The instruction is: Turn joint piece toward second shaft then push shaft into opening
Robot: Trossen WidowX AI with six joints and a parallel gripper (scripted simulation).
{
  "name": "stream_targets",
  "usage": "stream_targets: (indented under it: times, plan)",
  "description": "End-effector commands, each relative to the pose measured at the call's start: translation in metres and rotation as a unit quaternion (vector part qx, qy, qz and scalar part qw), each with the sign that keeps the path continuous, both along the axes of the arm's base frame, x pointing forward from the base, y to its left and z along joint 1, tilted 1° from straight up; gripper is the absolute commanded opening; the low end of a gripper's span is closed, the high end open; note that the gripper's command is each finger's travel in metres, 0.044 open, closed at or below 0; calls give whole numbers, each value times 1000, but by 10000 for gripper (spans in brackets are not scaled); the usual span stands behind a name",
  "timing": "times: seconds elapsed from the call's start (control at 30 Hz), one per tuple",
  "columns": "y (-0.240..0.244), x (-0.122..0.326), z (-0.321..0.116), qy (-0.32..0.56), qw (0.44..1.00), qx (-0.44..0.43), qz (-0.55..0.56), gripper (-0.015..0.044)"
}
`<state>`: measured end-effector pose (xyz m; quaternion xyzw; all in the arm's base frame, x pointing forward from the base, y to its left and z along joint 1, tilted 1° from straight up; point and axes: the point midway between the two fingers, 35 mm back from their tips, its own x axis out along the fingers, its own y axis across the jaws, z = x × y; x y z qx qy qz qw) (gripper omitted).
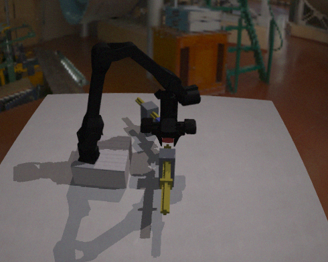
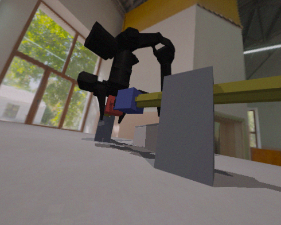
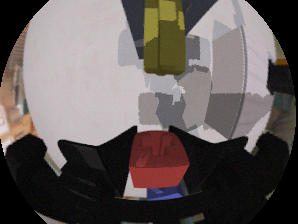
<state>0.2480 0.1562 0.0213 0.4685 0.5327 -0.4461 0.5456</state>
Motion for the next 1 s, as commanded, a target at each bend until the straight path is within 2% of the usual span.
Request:
stream_targets:
  times: [0.0, 0.17, 0.67, 0.83, 0.97]
  plan:
    - [0, 0, 0, 1, 1000, 0, 0, 304]
    - [0, 0, 0, 1, 1000, 0, 0, 436]
    - [0, 0, 1, 1, 1000, 3, 1, 440]
    - [-3, -1, 27, 6, 998, 61, 3, 440]
    - [-4, -1, 28, 10, 998, 64, 2, 440]
